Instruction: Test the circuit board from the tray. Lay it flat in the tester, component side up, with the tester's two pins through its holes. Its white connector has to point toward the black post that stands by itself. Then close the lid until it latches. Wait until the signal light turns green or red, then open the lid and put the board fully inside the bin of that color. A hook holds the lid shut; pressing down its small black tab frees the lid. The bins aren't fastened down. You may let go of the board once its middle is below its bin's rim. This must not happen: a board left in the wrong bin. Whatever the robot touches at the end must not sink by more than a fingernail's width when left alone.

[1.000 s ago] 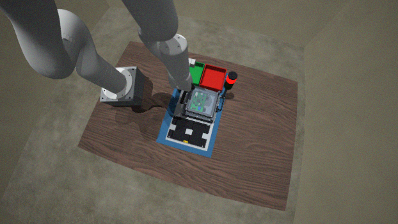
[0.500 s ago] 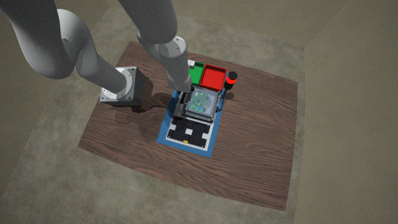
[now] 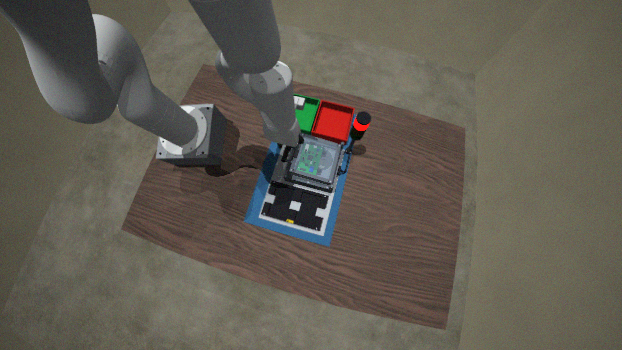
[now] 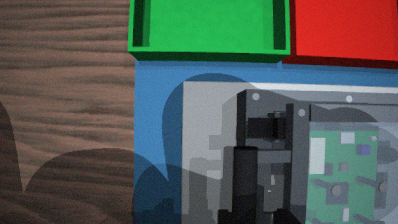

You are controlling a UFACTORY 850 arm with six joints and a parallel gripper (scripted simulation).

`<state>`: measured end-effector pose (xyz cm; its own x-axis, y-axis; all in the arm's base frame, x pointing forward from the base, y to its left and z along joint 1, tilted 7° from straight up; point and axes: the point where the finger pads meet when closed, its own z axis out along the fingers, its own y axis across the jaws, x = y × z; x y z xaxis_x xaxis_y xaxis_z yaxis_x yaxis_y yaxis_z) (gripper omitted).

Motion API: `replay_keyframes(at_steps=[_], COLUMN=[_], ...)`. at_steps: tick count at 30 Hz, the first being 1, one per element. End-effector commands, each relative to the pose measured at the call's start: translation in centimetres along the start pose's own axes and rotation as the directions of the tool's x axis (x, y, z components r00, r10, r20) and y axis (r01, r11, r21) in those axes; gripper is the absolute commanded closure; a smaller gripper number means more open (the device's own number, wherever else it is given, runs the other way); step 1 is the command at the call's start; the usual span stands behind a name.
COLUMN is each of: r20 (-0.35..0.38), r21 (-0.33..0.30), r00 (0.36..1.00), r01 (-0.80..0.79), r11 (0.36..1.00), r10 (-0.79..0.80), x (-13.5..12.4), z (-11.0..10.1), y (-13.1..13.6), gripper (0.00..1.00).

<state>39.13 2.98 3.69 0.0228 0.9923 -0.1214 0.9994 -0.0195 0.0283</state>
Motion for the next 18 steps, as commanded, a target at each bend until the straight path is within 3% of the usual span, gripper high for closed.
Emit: replay_keyframes(at_steps=[1,18], r20=[0.001,0.001], r21=[-0.006,-0.006], r00=[1.000,1.000], r01=[0.000,0.000], r11=[1.000,1.000], r10=[0.000,0.000], x=[0.01,0.01], z=[0.10,0.42], y=[0.07,0.09], gripper=[0.72,0.72])
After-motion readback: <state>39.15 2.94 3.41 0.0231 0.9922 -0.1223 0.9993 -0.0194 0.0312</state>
